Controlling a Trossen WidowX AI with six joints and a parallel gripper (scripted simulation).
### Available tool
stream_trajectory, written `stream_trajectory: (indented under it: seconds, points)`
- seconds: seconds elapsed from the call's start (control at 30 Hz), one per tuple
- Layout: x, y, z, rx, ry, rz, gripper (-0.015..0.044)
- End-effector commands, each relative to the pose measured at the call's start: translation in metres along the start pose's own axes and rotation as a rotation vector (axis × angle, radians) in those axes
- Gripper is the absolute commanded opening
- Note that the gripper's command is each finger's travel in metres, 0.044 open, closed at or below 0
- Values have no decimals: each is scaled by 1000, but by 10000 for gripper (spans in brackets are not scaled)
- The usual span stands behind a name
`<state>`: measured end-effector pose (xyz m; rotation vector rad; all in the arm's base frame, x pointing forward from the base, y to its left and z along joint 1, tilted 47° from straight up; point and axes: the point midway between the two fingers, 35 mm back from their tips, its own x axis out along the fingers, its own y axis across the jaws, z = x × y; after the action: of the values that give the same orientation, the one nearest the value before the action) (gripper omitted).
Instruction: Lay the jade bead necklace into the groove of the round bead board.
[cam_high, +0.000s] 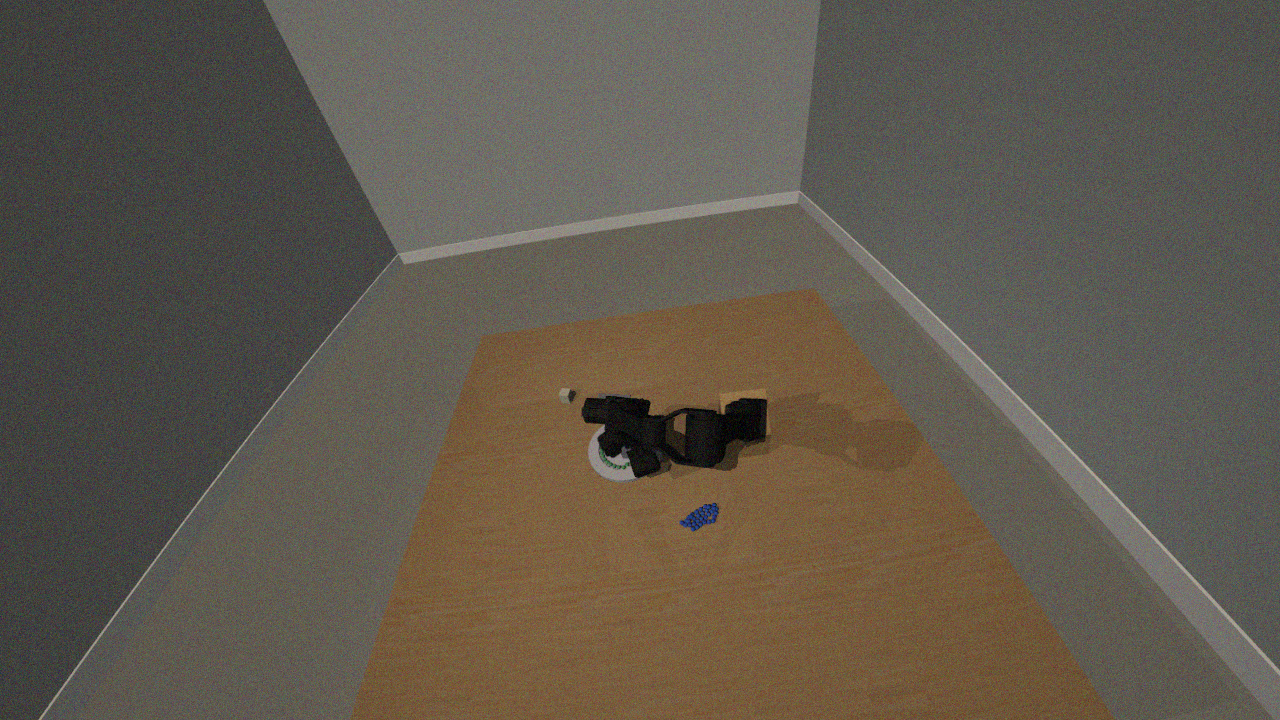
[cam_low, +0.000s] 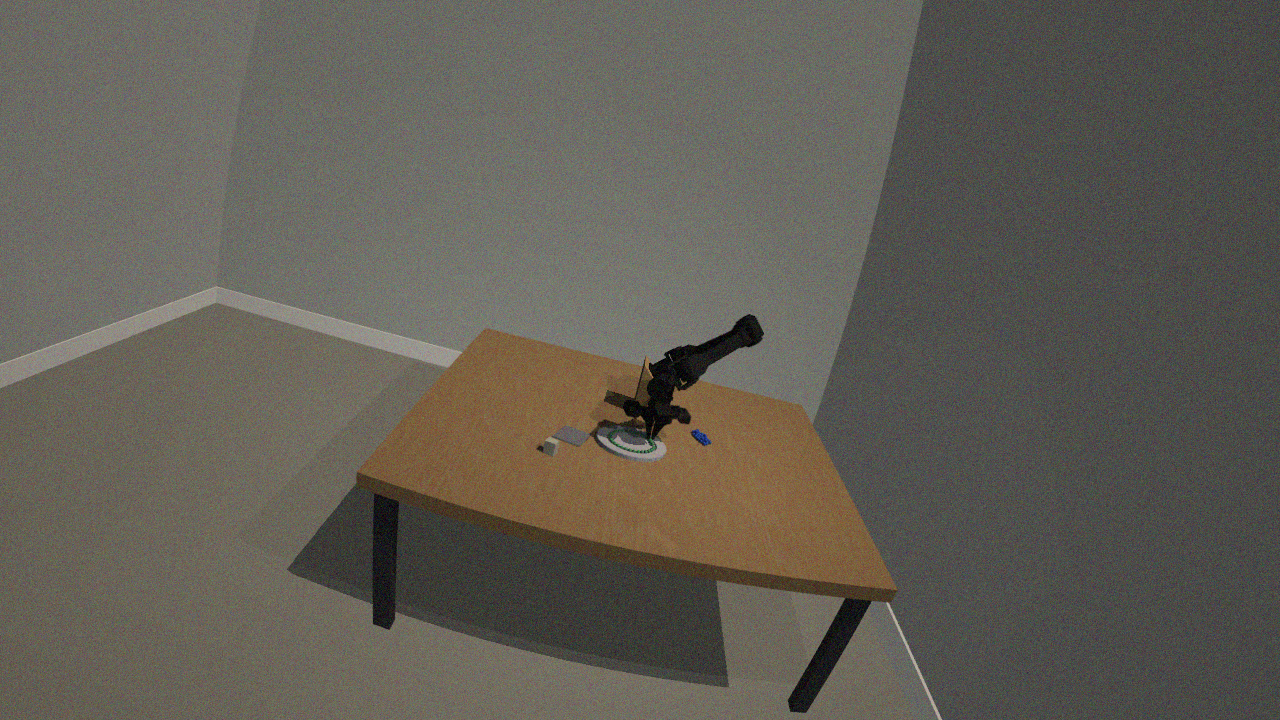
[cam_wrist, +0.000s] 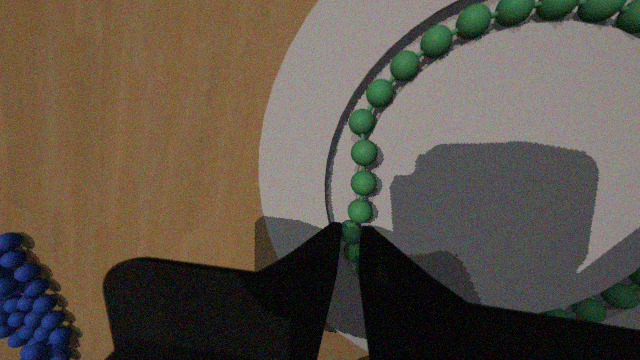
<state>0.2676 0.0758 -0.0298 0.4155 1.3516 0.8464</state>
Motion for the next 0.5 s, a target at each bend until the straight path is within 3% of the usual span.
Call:
stream_trajectory:
  seconds: [0.0, 0.47]
  points:
    - [-1, -2, 0, -4, 1, -12, 0]
    - [-6, 3, 0, 6, 2, -8, 0]
